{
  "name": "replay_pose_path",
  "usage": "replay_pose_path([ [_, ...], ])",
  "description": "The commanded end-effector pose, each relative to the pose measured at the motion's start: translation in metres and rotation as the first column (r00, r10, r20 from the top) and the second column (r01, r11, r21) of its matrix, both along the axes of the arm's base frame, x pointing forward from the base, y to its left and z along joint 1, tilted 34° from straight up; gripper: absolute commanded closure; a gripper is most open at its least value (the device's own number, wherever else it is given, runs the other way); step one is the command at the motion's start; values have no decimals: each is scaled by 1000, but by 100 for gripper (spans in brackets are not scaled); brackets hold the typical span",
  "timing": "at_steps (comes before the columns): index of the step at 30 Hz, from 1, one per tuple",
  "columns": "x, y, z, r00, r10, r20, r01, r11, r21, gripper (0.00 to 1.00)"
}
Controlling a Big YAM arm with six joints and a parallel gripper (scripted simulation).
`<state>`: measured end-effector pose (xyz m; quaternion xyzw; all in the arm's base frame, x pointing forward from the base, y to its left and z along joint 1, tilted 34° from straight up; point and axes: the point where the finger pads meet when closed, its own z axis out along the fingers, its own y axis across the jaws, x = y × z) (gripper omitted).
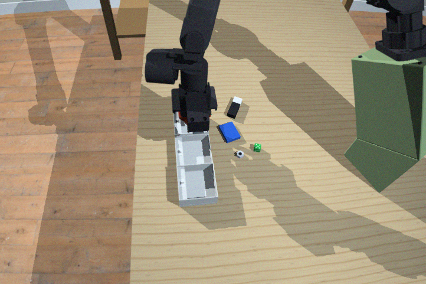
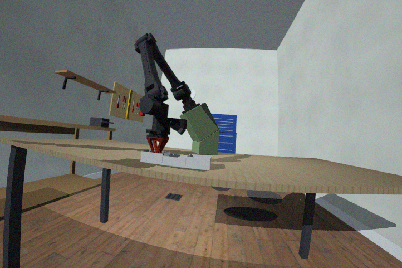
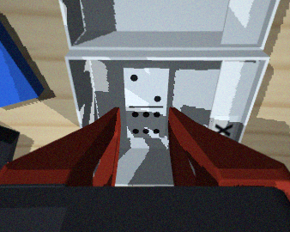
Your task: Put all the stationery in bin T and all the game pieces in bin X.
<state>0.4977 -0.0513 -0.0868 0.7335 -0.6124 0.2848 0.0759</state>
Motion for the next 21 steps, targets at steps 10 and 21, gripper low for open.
replay_pose_path([
  [10,2,20,28,999,16,29,-16,1000,6,70],
  [21,2,32,53,999,16,45,-16,1000,8,70],
])
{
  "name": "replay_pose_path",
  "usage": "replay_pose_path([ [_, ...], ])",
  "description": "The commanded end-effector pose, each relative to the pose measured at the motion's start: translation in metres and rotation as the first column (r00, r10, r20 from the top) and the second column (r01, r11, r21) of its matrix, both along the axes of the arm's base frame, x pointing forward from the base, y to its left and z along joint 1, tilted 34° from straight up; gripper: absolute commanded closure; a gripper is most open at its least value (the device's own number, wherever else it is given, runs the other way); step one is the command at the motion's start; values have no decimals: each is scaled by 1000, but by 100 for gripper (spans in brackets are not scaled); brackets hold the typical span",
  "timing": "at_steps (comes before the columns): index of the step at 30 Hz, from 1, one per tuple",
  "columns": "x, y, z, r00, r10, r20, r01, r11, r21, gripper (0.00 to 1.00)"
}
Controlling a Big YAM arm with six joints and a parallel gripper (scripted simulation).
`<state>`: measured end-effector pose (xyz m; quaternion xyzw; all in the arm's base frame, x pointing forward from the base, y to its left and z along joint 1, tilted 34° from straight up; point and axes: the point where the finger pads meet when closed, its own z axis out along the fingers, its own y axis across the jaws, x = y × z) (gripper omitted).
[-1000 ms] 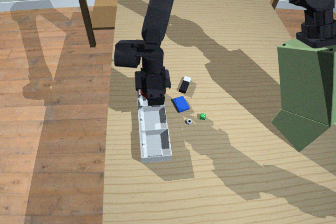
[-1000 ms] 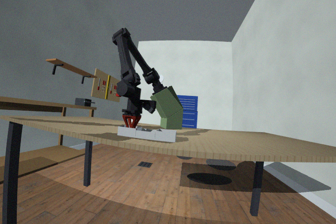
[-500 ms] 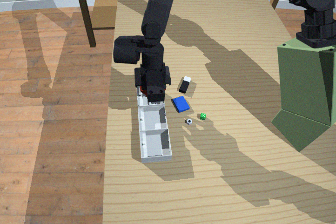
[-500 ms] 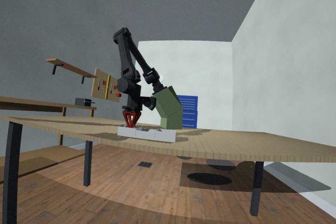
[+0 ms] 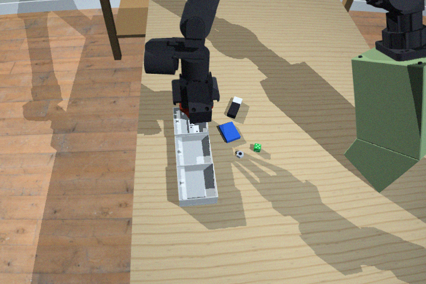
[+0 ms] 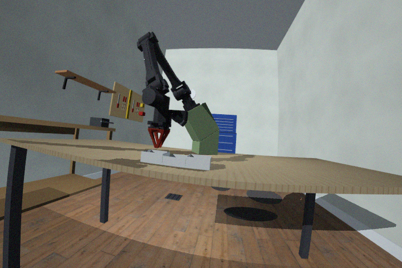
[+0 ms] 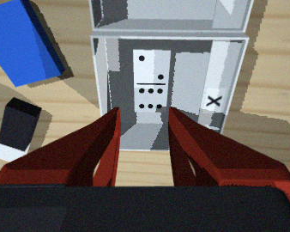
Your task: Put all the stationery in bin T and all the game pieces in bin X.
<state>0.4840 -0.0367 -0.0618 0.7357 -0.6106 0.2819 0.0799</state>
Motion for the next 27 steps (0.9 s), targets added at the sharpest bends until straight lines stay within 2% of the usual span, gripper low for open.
replay_pose_path([
  [1,18,18,30,998,13,60,-14,1000,12,70],
  [2,18,18,30,998,13,60,-14,1000,12,70],
  [3,4,14,22,999,8,37,-9,1000,9,70],
  [4,3,5,22,999,-10,35,9,1000,9,70],
  [5,-2,2,9,1000,-15,7,15,1000,6,70],
  [8,0,7,6,1000,3,1,-3,1000,4,70],
  [11,4,8,9,1000,4,15,-4,1000,5,70],
  [12,8,9,17,999,6,35,-7,1000,7,70],
  [17,8,9,16,999,6,35,-7,1000,7,70],
  [18,4,7,6,1000,4,18,-4,1000,6,70],
  [21,3,7,6,1000,3,20,-4,1000,6,70],
  [22,8,9,15,999,6,35,-7,1000,7,70],
  [27,8,9,15,999,6,35,-7,1000,7,70],
])
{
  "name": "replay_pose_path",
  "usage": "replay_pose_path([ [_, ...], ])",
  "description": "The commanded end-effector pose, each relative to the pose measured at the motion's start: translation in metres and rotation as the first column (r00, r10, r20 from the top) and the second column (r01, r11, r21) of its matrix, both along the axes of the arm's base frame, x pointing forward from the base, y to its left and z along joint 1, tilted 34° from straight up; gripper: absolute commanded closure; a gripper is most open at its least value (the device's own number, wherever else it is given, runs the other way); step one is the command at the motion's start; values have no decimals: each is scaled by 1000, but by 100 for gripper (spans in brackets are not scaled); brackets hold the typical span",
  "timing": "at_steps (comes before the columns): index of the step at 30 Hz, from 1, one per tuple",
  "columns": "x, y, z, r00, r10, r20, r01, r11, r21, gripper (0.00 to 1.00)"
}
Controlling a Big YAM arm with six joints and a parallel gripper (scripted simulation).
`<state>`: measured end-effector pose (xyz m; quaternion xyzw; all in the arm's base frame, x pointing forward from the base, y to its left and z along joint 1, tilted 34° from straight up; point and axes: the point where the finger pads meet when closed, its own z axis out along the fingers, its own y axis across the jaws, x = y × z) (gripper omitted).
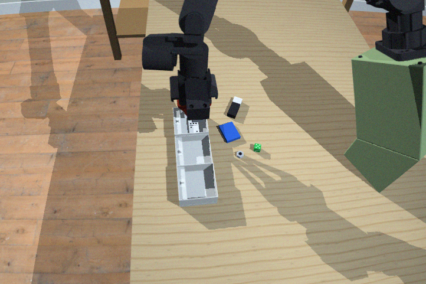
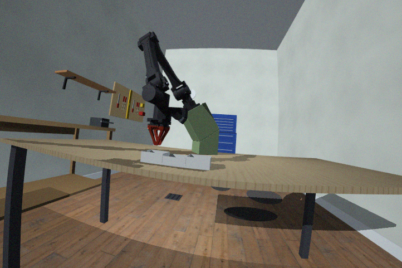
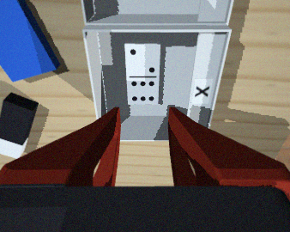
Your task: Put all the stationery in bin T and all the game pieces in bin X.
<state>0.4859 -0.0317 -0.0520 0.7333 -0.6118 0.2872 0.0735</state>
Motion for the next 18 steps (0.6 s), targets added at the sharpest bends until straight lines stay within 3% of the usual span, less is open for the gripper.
replay_pose_path([
  [1,1,2,-5,1000,3,3,-3,1000,2,70],
  [4,1,1,-5,1000,3,4,-3,1000,2,70],
  [5,6,4,5,1000,7,18,-7,1000,4,70],
  [9,-25,18,-3,980,-154,123,144,986,87,71],
  [12,-48,23,-14,964,-225,138,210,971,118,71],
  [14,-48,23,-14,964,-225,138,210,971,118,71],
  [18,-80,30,-30,935,-323,148,299,940,163,71],
])
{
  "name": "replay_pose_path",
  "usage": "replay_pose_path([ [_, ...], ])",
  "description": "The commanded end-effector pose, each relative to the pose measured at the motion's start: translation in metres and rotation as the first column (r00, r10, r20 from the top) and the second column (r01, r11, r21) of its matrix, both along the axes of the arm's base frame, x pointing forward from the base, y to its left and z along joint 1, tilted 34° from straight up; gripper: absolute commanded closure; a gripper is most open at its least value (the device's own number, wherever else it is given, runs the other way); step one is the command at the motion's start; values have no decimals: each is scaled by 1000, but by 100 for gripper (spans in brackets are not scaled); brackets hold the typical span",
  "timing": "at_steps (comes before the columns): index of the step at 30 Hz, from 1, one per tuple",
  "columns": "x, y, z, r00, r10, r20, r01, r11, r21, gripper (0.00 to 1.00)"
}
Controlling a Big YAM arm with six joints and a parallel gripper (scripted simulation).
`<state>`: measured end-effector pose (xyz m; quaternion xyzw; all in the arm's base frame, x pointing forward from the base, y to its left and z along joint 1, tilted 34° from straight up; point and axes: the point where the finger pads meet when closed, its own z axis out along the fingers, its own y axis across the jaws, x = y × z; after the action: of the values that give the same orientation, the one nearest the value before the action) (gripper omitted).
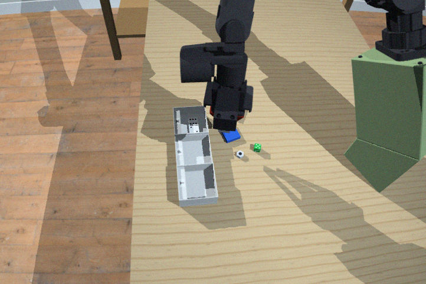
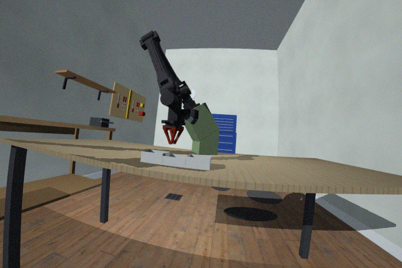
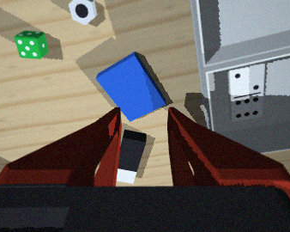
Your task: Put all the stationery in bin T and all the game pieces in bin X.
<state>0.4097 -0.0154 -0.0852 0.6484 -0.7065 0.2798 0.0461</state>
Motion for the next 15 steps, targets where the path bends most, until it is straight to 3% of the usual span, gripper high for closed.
replay_pose_path([
  [1,-12,15,-2,989,-116,94,112,992,55,71],
  [10,-84,28,-35,939,-306,160,284,948,144,71],
  [15,-79,30,-34,908,-381,174,351,918,182,71],
])
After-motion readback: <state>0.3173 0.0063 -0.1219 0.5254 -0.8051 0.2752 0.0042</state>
